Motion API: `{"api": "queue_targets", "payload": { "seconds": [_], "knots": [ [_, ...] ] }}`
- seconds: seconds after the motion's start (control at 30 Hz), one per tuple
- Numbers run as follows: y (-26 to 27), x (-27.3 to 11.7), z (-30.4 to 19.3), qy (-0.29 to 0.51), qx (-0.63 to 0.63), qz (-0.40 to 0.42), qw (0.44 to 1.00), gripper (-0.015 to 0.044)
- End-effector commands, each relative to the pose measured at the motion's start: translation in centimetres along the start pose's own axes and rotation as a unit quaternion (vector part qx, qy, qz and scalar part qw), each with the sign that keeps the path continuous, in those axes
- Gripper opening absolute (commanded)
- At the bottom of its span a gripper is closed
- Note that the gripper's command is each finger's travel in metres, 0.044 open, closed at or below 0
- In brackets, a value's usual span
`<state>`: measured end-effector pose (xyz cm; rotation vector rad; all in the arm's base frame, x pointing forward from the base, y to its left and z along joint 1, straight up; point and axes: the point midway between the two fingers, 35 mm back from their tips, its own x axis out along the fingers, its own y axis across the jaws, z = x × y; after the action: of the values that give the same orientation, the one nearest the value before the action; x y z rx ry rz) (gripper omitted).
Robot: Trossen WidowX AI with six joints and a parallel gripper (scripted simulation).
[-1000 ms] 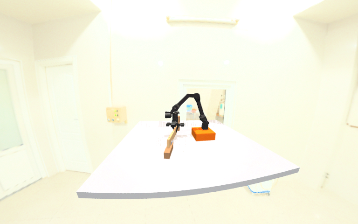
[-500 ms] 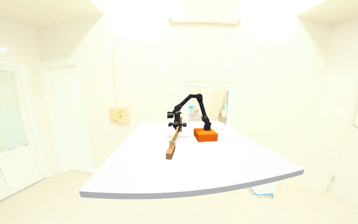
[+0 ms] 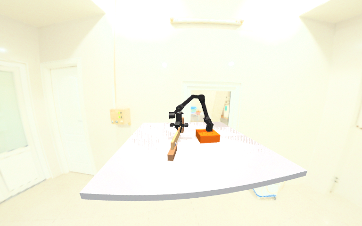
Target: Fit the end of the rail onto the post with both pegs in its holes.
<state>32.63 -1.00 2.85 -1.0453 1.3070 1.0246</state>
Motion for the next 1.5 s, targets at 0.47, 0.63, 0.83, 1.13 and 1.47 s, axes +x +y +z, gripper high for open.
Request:
{"api": "queue_targets", "payload": {
  "seconds": [0.47,0.63,0.83,1.13,1.47],
  "knots": [
    [-0.42,-1.36,0.19,-0.006,-0.001,-0.011,1.0,0.0],
    [-0.41,-1.11,0.19,-0.006,-0.001,-0.011,1.0,0.0],
    [-0.36,-0.8,0.2,-0.006,-0.001,-0.011,1.0,0.0],
    [-0.19,-0.52,0.2,-0.006,-0.001,-0.011,1.0,0.0],
    [0.0,-0.86,0.2,-0.006,-0.001,-0.011,1.0,0.0]
  ]
}}
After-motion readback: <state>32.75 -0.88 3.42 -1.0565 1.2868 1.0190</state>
